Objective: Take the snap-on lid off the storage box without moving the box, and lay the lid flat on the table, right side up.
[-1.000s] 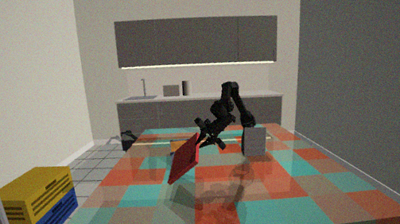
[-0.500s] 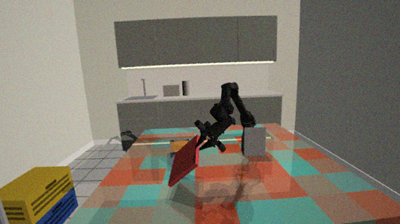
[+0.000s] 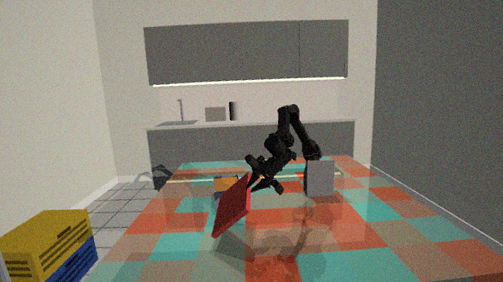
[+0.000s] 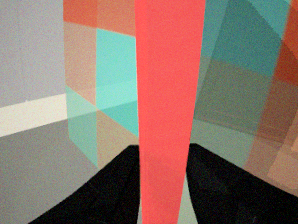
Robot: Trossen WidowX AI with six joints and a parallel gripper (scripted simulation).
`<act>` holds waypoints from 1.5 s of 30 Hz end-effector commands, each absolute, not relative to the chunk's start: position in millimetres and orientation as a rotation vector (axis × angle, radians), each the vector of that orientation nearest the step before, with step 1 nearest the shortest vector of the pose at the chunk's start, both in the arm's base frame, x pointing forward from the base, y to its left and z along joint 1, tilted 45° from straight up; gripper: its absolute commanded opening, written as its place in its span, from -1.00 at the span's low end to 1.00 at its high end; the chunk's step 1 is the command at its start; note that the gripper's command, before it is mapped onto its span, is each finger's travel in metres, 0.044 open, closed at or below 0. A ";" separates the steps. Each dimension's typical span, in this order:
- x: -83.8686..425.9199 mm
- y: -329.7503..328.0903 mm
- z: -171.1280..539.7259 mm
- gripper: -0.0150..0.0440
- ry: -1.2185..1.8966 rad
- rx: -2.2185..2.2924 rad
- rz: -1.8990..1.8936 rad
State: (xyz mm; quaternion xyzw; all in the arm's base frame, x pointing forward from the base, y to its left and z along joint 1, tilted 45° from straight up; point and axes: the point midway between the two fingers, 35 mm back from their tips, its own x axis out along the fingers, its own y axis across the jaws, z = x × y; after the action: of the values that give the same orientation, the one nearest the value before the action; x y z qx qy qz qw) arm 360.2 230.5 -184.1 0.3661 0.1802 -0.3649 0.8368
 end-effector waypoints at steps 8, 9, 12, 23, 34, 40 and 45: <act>360.1 225.9 -188.8 -0.49 0.376 0.777 -0.768; 360.0 225.3 -189.4 -0.49 0.376 0.777 -0.768; 359.7 223.7 -191.2 -0.49 0.376 0.777 -0.768; 358.6 217.7 -197.6 -0.49 0.376 0.777 -0.768; 357.4 211.7 -204.1 -0.49 0.375 0.776 -0.768; 356.8 208.4 -207.6 -0.49 0.375 0.776 -0.768; 356.3 205.7 -210.5 -0.49 0.375 0.776 -0.768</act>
State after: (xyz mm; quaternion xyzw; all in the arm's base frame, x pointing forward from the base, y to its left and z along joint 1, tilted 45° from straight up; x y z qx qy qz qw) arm 356.4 207.0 -209.2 0.3679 0.1772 -0.3637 0.8372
